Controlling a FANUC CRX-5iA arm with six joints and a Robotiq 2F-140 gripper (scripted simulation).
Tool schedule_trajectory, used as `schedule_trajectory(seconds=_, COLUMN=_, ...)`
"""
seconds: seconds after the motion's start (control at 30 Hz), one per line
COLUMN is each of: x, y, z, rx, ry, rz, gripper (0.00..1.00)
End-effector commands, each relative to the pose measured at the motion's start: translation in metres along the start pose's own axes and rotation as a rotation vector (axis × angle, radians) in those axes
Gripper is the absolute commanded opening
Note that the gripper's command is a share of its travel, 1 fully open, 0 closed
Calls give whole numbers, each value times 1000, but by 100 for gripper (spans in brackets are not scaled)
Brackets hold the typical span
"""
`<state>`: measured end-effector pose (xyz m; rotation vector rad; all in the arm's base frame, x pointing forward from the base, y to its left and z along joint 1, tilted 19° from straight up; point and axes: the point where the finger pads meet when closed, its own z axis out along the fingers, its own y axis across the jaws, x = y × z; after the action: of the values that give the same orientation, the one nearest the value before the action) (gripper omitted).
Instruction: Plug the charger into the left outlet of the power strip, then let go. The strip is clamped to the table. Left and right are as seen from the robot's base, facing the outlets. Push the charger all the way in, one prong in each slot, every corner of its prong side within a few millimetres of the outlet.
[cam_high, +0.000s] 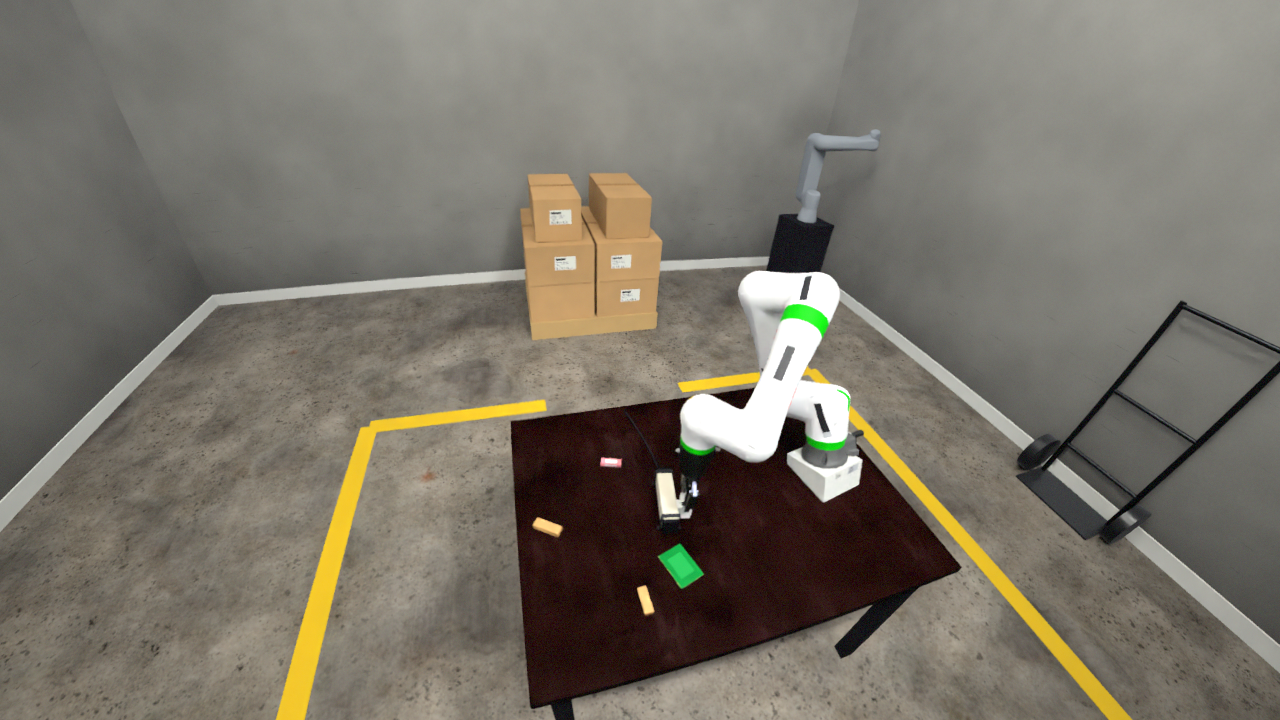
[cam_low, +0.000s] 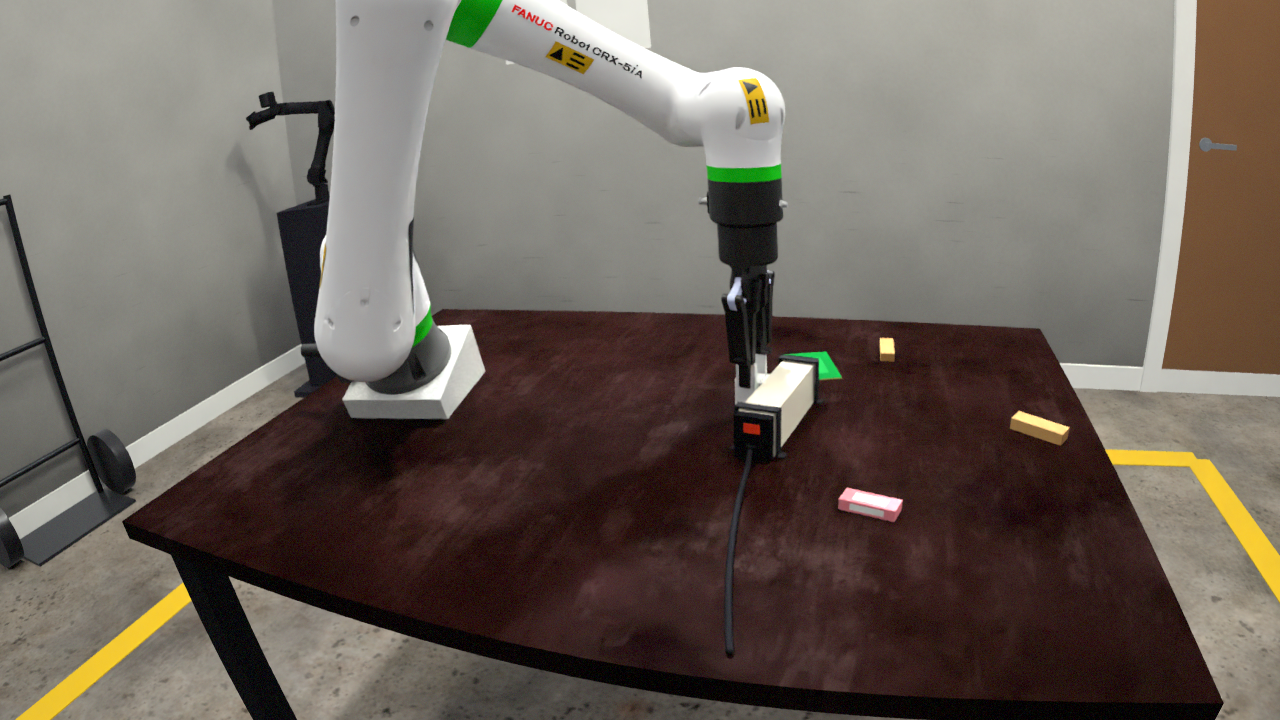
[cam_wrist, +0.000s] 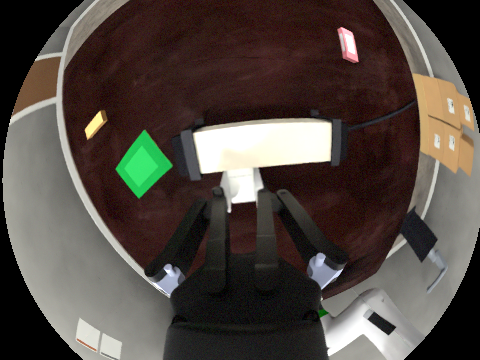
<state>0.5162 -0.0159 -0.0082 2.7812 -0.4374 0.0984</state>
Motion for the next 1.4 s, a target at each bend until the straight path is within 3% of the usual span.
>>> schedule_trajectory(seconds=0.0, x=3, y=0, z=-2, rx=1, ry=7, rz=-1, gripper=10)
schedule_trajectory(seconds=1.1, x=3, y=0, z=-2, rx=1, ry=7, rz=-1, gripper=10)
schedule_trajectory(seconds=1.13, x=3, y=0, z=-2, rx=1, ry=7, rz=-1, gripper=38)
schedule_trajectory(seconds=1.37, x=3, y=0, z=-2, rx=1, ry=7, rz=-1, gripper=38)
